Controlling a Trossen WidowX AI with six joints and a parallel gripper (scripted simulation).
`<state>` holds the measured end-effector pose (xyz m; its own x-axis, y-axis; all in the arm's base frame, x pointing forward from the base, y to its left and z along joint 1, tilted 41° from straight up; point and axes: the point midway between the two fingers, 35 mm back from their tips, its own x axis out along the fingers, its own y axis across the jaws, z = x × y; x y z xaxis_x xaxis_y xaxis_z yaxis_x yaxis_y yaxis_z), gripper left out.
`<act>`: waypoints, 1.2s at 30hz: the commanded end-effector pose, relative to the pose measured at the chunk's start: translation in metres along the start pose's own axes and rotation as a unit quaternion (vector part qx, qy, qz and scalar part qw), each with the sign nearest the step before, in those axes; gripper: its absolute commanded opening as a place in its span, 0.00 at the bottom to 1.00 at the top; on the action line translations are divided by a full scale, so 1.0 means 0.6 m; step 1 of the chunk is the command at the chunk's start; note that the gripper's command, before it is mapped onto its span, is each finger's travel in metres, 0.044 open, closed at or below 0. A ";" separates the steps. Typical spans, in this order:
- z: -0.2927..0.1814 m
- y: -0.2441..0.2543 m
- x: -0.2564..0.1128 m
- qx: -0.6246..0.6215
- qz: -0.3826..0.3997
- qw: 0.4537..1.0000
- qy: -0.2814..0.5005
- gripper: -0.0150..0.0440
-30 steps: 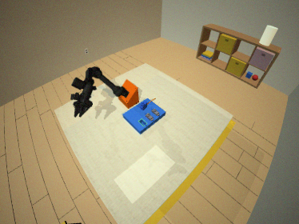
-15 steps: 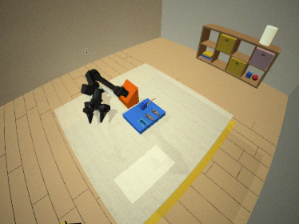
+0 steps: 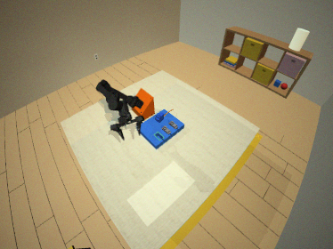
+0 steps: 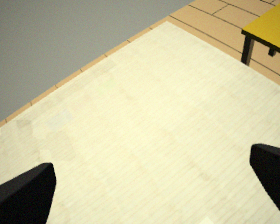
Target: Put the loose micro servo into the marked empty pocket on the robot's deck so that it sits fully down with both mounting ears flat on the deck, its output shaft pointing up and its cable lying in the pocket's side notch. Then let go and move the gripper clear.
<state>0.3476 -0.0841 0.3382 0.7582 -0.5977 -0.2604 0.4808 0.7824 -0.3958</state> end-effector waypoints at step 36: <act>-0.313 0.329 -0.059 -0.512 0.269 0.793 0.193 1.00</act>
<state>0.3425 0.0524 0.1198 0.4918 -0.3865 -0.7803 -0.5479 0.5592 -0.6222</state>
